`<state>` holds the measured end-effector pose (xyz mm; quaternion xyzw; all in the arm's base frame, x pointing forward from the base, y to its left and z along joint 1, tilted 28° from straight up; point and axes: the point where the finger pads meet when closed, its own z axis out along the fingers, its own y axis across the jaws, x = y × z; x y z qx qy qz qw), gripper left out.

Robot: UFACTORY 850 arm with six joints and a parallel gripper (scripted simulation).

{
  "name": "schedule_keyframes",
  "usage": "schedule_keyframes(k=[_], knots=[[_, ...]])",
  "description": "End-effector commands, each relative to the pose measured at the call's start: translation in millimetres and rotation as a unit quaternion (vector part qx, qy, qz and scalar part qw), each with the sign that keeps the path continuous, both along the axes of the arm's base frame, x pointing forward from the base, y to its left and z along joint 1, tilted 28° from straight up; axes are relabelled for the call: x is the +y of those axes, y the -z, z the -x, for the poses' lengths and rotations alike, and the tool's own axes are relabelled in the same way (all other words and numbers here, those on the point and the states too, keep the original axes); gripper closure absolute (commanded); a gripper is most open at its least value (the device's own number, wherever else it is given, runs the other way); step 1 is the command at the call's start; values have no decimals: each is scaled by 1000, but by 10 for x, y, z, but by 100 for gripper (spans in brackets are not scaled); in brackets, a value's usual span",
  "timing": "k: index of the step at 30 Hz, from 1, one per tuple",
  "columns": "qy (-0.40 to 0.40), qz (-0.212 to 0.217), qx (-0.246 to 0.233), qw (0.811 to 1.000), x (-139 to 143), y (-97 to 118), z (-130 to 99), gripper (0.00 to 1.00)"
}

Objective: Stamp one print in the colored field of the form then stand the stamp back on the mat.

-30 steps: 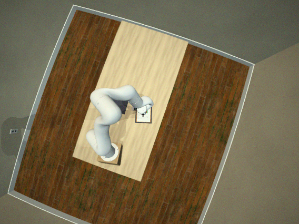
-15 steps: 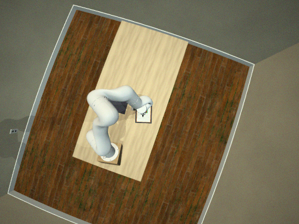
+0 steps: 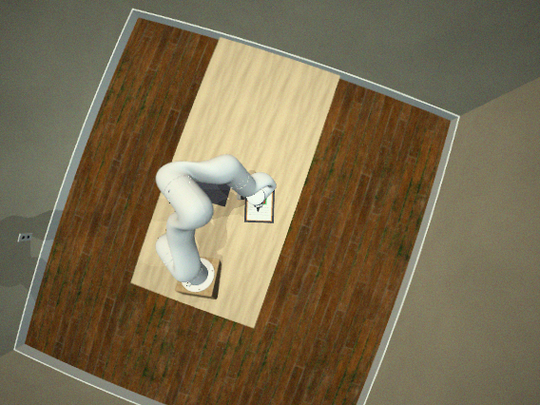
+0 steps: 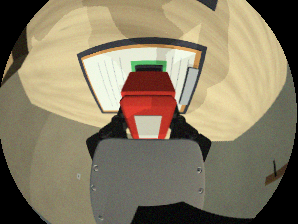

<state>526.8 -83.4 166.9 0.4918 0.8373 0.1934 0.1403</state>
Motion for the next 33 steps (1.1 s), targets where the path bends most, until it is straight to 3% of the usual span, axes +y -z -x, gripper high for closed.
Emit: schedule_keyframes(k=[1, 6, 19, 25, 33], knots=[[0, 0, -1, 1000, -13, -51, 15, 66], [0, 0, -1, 1000, -72, -303, 134, 66], [0, 0, 0, 1000, -76, -347, 156, 66], [3, -1, 8, 1000, 72, -344, 177, 66], [30, 1, 43, 999, 978, -345, 388, 66]])
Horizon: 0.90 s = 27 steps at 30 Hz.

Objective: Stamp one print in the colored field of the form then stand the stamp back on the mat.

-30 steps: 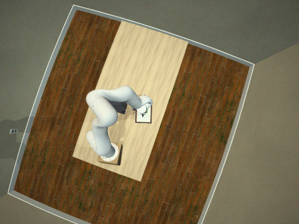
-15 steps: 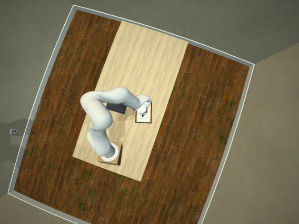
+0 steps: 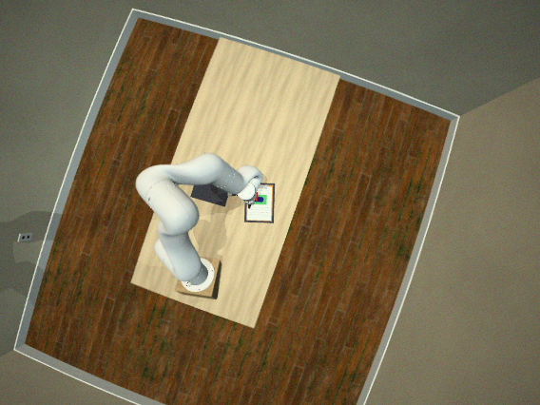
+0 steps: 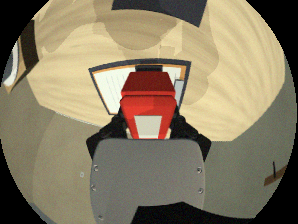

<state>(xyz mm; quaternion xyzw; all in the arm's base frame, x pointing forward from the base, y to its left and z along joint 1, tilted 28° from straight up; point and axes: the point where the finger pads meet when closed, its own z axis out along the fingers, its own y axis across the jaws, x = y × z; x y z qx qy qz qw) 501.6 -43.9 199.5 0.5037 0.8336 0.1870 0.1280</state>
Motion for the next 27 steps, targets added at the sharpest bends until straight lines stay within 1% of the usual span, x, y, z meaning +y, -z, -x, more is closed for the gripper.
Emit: schedule_keyframes(k=[1, 7, 9, 10, 16, 20, 21, 27], knots=[[25, 5, 30, 999, 669, -22, 169, 66], [53, -3, 22, 998, 1230, -55, 392, 66], [53, -3, 22, 998, 1230, -55, 392, 66], [56, -6, 18, 998, 1507, -76, 497, 66], [67, -28, 3, 997, 2018, -134, 733, 66], [68, -32, 1, 997, 2381, -181, 895, 66], [68, -32, 1, 997, 2446, -190, 922, 66], [68, -32, 1, 997, 2446, -190, 922, 66]])
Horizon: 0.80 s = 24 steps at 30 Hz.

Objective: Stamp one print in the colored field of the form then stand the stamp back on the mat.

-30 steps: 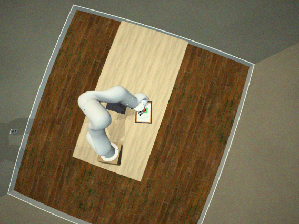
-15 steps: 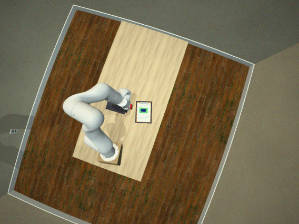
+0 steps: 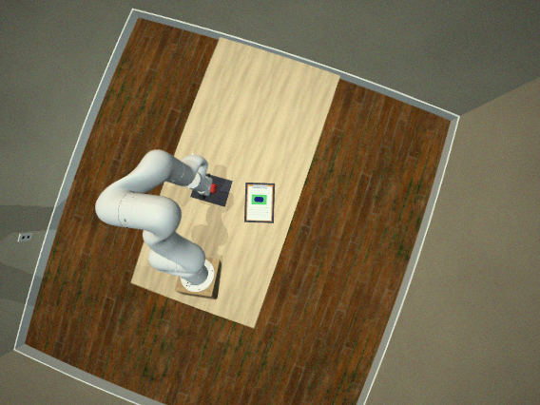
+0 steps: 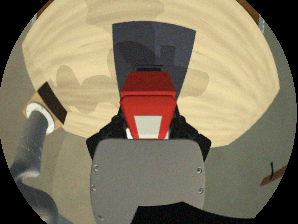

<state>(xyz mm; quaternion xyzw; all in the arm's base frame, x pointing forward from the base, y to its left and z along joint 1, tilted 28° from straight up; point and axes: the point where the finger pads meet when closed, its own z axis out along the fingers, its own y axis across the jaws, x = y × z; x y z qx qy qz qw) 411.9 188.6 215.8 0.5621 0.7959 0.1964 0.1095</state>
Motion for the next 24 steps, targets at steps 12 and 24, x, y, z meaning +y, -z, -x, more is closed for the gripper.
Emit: schedule_keyframes(k=[12, 24], knots=[[6, 0, -16, 1000, 184, 11, 22, 66], [6, 0, -16, 1000, 147, 22, 15, 66]])
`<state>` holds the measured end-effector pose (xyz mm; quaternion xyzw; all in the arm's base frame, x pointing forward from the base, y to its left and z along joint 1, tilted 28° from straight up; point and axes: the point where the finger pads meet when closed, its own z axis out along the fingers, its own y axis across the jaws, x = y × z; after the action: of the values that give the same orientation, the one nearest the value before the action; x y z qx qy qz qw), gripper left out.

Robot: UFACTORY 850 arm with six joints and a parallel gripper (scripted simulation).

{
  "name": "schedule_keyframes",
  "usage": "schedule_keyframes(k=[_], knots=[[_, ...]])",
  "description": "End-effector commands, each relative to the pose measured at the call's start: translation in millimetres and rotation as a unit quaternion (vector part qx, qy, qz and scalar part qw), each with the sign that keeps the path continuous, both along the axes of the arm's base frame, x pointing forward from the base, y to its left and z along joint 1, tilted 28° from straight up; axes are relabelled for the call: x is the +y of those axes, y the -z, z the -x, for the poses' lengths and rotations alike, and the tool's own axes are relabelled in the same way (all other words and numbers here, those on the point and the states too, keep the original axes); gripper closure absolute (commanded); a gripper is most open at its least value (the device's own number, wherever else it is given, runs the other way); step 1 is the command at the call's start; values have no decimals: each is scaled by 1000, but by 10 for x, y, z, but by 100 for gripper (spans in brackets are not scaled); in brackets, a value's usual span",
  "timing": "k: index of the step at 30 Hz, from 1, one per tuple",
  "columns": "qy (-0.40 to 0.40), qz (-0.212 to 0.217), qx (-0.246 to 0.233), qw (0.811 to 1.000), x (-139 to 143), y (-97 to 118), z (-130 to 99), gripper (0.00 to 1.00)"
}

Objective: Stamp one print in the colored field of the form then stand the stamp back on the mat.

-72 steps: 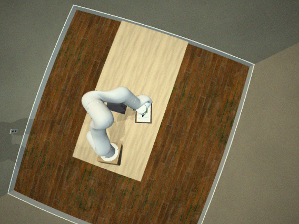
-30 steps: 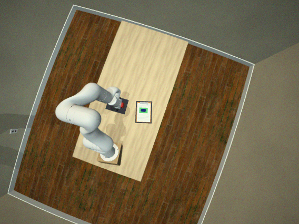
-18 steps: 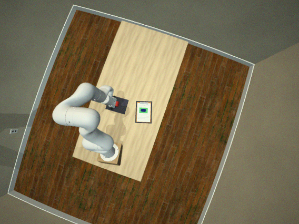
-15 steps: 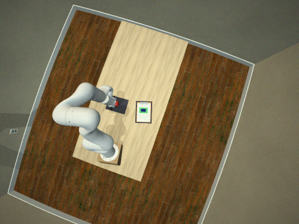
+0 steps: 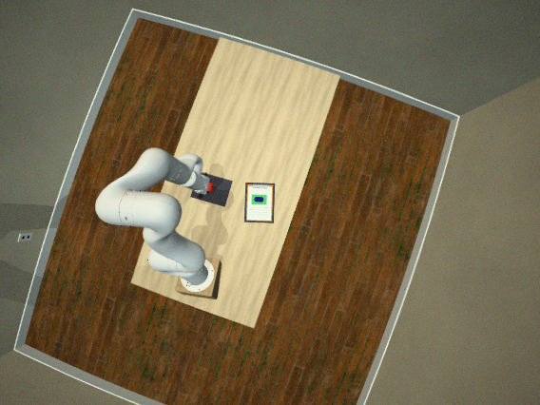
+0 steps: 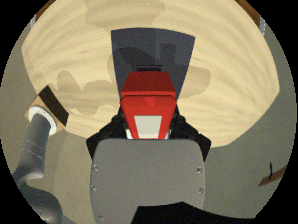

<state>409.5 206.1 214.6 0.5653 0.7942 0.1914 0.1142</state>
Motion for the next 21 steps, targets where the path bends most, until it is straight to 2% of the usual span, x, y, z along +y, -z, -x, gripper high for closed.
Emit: schedule_keyframes(k=[1, 21], knots=[[1, -6, -16, 1000, -40, 13, -12, 66], [1, -6, -16, 1000, -49, 43, -27, 66]])
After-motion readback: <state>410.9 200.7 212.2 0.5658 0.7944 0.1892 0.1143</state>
